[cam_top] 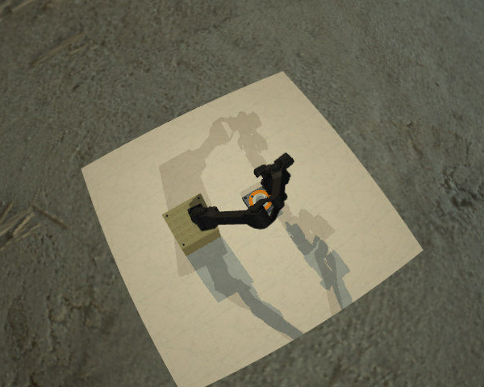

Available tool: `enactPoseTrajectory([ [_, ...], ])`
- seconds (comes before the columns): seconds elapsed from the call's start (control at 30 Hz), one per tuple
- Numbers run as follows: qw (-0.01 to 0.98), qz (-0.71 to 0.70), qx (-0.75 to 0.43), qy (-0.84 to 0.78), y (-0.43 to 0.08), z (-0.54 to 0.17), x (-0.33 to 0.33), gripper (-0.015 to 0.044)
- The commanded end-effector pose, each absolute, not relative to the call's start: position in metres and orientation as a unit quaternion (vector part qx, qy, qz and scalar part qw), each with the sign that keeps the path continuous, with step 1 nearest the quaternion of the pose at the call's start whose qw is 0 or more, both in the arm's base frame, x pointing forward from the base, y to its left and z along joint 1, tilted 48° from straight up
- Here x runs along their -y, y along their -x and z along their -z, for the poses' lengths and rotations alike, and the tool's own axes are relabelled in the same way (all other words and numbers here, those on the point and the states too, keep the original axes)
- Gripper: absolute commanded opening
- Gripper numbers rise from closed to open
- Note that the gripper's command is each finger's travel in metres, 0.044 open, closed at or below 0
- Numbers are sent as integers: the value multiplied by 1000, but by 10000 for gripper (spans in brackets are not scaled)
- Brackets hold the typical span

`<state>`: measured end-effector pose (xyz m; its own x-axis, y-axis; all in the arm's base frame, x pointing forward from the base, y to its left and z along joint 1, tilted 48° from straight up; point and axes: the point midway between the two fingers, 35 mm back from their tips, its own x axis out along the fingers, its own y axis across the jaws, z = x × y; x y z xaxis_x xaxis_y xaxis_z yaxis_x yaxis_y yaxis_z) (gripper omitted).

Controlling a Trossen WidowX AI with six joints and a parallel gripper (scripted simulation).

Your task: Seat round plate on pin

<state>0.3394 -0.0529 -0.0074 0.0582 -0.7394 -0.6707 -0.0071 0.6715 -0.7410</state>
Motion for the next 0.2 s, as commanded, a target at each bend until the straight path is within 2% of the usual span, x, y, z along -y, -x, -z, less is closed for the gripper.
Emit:
enactPoseTrajectory([
  [0.0, 664, 274, -628, 299, -339, 8, 53, 0],
  [0.17, 664, 274, -628, 299, -339, 8, 53, 0],
])
